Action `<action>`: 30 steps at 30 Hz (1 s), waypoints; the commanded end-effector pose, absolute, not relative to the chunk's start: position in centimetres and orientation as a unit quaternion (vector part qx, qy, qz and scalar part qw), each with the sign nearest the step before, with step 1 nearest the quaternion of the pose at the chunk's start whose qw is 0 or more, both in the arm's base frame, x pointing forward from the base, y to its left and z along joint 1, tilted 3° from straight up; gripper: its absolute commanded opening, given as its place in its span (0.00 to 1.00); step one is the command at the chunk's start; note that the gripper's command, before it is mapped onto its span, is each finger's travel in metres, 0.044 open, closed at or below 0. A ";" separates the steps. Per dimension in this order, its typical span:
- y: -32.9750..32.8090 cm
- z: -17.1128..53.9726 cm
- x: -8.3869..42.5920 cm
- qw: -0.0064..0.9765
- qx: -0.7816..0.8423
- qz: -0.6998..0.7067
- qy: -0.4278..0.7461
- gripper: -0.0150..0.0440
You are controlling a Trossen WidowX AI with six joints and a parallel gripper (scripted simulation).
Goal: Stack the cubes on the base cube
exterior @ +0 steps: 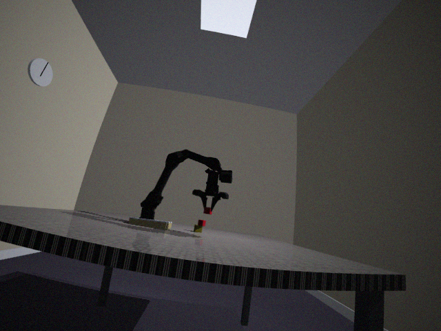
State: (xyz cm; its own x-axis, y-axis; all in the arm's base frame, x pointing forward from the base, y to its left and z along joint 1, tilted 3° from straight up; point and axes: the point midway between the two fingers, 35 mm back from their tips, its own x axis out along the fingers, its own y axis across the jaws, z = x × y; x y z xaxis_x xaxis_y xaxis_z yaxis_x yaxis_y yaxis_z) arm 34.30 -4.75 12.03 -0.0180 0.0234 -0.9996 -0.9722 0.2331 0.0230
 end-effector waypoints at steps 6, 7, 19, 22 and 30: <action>-1.9 12.0 33.8 0.602 -0.357 0.381 0.605 0.43; -1.6 12.0 33.7 0.606 -0.349 0.373 0.609 0.43; 2.0 12.1 32.8 0.654 -0.250 0.275 0.659 0.43; 2.8 12.1 32.5 0.663 -0.224 0.249 0.670 0.43; 5.1 12.1 31.6 0.682 -0.154 0.179 0.692 0.43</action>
